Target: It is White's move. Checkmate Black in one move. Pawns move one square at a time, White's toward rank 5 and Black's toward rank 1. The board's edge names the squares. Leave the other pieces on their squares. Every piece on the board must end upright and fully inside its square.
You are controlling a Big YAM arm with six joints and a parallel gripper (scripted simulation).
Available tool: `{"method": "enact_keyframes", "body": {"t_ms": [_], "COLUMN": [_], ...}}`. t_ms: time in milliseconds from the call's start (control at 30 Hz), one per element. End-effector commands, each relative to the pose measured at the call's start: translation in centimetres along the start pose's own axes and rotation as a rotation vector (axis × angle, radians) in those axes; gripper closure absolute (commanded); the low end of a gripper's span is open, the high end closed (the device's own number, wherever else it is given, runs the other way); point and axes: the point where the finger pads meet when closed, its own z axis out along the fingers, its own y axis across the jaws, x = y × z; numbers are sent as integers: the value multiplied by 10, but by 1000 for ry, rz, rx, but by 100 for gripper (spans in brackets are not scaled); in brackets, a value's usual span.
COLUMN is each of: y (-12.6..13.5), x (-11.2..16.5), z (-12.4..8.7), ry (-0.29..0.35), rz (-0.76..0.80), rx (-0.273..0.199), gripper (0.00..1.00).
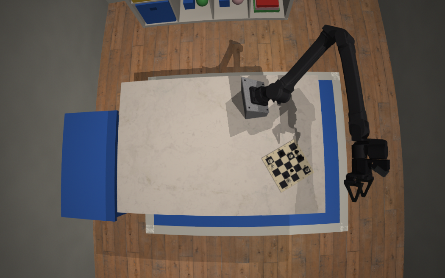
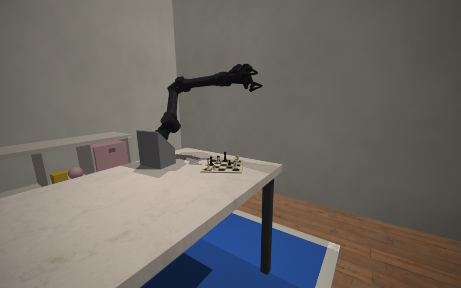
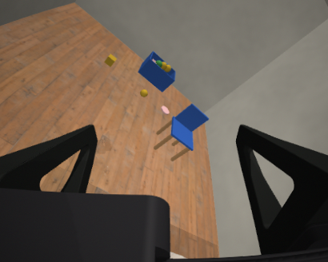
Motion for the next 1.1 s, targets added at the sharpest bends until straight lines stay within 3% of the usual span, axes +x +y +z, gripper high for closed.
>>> {"method": "enact_keyframes", "body": {"t_ms": [0,67,100,133,167,200,233,267,333,433,467,533,567,600,700,833,933,1000,1067], "y": [-10,-11,-15,-15,-18,-18,-19,-19,-21,-21,-23,-17,-15,-15,-8,2,4,4,10], "x": [77,81,124,114,162,162,197,197,258,258,257,326,343,343,381,409,411,411,421], "z": [28,32,35,36,34,34,30,30,15,15,19,-16,-27,-27,-59,-92,-99,-99,-116], "ry": [225,221,338,321,445,445,546,546,731,731,765,961,1026,1026,1187,1336,1384,1384,1433], "rz": [-25,-26,-3,-6,25,25,59,59,139,139,167,276,324,324,465,626,705,705,759], "rx": [-24,-24,-52,-52,-80,-80,-107,-107,-157,-157,-181,-223,-242,-242,-289,-331,-351,-351,-359], "gripper": [0,0,0,0,0,0,0,0,0,0,0,0,0,0,0,0,0,0,0]}}
